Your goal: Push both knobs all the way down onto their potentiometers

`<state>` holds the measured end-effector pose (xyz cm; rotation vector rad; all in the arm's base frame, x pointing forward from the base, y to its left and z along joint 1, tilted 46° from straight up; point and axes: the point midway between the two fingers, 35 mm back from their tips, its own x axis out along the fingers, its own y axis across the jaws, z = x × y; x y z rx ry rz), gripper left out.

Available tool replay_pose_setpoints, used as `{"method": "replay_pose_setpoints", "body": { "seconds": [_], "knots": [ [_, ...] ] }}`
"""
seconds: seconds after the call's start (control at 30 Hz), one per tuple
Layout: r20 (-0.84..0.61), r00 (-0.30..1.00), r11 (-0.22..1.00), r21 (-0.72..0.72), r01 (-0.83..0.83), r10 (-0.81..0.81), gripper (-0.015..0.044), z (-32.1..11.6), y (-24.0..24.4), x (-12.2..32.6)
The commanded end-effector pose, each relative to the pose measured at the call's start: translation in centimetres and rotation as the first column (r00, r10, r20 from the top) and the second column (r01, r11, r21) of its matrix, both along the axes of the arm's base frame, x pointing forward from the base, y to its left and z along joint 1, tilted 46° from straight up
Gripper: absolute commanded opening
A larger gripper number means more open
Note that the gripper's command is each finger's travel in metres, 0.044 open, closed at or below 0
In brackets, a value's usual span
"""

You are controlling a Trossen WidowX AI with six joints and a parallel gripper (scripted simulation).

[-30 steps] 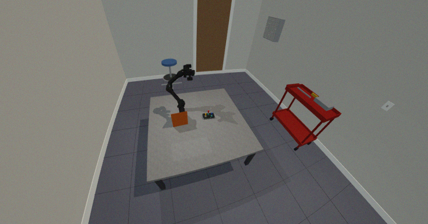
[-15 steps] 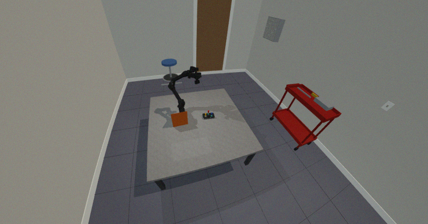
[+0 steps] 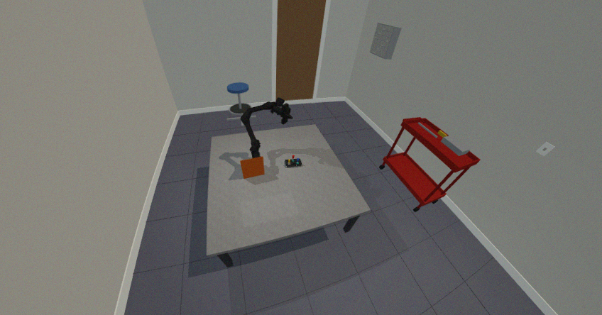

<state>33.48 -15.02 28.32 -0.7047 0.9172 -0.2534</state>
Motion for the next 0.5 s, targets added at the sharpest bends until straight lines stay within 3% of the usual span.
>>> {"method": "replay_pose_setpoints", "body": {
  "seconds": [0.0, 0.47],
  "knots": [
    [-0.006, 1.0, 0.994, 0.109, -0.005, 0.005, 0.0, -2.0, 1.2, 1.3],
    [-0.075, 0.997, 0.883, 0.465, 0.066, -0.035, 0.0, -8.8, 5.6, 4.3]
  ]
}}
